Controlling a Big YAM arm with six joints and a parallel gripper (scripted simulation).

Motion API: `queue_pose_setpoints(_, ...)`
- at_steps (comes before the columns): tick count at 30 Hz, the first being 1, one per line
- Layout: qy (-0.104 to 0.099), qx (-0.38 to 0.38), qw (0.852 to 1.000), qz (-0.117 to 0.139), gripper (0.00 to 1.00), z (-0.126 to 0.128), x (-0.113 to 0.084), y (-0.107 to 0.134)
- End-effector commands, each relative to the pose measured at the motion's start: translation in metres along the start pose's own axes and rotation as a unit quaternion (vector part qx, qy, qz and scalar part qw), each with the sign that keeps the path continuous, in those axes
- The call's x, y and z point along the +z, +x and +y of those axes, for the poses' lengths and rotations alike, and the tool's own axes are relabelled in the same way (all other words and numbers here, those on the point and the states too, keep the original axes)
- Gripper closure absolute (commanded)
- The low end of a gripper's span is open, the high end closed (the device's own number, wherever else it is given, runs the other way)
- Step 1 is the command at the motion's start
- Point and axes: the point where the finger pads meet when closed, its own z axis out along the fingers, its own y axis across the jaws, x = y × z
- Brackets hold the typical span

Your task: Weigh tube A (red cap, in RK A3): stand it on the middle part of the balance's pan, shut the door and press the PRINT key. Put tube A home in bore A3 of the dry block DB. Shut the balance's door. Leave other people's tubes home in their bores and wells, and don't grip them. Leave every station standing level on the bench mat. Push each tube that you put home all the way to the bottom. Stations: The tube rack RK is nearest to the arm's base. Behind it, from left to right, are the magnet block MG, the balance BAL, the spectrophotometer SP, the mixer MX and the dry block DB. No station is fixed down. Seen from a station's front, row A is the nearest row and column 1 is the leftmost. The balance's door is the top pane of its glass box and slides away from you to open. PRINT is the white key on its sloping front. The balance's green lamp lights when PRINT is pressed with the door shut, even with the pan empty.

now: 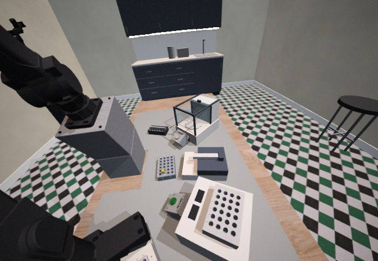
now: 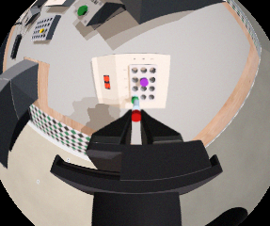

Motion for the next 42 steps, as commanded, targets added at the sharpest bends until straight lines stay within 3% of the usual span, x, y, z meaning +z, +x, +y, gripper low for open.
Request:
queue_pose_setpoints(1, 0.025, -0.019, 1.0, 0.0, 0.91, -0.016, -0.011, -0.006)
queue_pose_setpoints(25, 0.005, -0.012, 1.0, -0.002, 0.91, 0.002, 0.0, -0.013)
queue_pose_setpoints(42, 0.006, -0.012, 1.0, -0.002, 0.91, 0.001, 0.002, -0.014)
